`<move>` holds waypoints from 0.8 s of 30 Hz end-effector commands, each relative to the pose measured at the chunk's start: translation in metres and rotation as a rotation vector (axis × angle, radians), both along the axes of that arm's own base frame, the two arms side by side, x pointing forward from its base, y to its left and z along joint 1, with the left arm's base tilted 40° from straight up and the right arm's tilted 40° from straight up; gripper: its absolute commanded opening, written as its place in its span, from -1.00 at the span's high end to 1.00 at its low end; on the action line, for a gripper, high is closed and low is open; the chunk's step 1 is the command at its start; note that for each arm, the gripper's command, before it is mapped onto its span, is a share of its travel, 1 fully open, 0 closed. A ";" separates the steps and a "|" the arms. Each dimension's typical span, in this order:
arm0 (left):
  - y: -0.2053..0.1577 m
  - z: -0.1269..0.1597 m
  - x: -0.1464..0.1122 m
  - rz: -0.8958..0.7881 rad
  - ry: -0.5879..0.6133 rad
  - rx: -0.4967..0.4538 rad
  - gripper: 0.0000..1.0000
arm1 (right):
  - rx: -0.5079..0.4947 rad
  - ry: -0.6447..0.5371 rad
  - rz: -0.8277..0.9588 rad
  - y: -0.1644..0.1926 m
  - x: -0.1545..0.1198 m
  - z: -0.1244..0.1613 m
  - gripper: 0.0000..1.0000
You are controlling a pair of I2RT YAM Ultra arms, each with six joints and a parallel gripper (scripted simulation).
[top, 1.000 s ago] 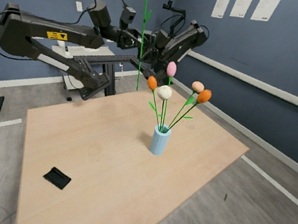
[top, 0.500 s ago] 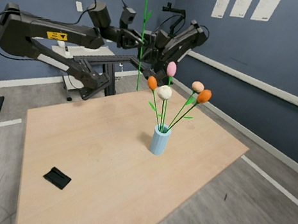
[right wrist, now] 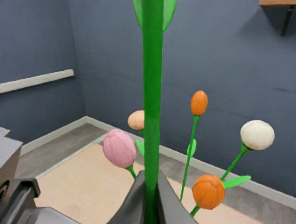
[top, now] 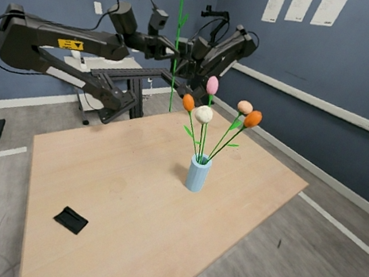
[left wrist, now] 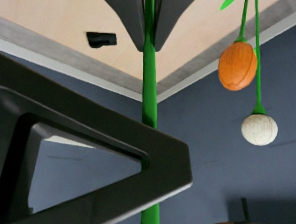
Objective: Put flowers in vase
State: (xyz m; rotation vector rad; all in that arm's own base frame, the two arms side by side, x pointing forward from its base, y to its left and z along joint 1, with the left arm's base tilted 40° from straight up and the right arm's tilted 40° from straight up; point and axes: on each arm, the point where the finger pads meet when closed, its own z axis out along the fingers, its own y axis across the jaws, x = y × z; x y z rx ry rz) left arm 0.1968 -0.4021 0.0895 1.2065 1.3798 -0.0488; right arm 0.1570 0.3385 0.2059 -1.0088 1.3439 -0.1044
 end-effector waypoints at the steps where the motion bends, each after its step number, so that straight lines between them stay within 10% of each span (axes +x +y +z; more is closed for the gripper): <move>1: -0.005 0.000 -0.011 -0.038 0.005 -0.015 1.00 | 0.031 -0.001 0.040 0.002 -0.010 0.009 1.00; 14: -0.002 -0.003 -0.009 -0.034 0.007 -0.007 1.00 | 0.027 0.001 0.031 -0.003 -0.010 0.006 1.00; 24: -0.005 0.001 -0.008 -0.034 0.003 -0.019 0.60 | 0.031 0.001 0.033 0.000 -0.010 0.007 1.00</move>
